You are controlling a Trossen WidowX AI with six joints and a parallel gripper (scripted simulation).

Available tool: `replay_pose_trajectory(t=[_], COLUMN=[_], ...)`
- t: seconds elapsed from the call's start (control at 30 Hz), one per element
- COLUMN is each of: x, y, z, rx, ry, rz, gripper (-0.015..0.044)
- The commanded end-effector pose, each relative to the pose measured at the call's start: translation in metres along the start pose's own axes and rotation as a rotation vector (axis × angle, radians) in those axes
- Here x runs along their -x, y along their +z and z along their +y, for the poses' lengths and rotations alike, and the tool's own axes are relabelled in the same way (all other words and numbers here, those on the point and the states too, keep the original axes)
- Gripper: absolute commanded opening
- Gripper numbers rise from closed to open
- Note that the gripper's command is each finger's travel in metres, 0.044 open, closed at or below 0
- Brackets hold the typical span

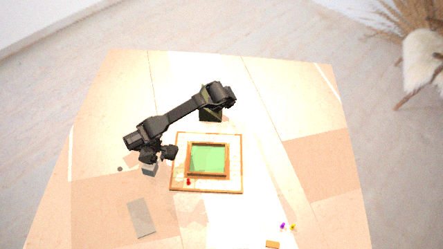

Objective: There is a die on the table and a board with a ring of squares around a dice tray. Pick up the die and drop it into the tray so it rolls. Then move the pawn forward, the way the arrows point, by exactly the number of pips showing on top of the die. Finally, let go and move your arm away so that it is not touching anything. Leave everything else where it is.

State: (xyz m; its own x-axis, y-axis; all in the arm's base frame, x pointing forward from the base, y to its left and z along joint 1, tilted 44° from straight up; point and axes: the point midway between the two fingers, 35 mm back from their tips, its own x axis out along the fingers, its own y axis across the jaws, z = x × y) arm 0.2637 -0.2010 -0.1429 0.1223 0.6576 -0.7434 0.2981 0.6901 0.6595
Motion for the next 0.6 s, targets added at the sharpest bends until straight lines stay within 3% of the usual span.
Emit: replay_pose_trajectory(t=[0.0,0.07,0.27,0.33,0.57], x=[-0.003,-0.003,-0.003,-0.002,0.033], y=[-0.001,-0.001,-0.001,-0.001,0.002], z=[0.001,0.001,0.001,0.001,-0.004], rx=[-0.009,-0.009,-0.009,-0.009,-0.010], ry=[0.005,0.005,0.005,0.005,0.002], rz=[0.001,0.001,0.001,0.001,0.001], gripper=[0.0144,0.0091,0.0051,0.0000,0.0000])
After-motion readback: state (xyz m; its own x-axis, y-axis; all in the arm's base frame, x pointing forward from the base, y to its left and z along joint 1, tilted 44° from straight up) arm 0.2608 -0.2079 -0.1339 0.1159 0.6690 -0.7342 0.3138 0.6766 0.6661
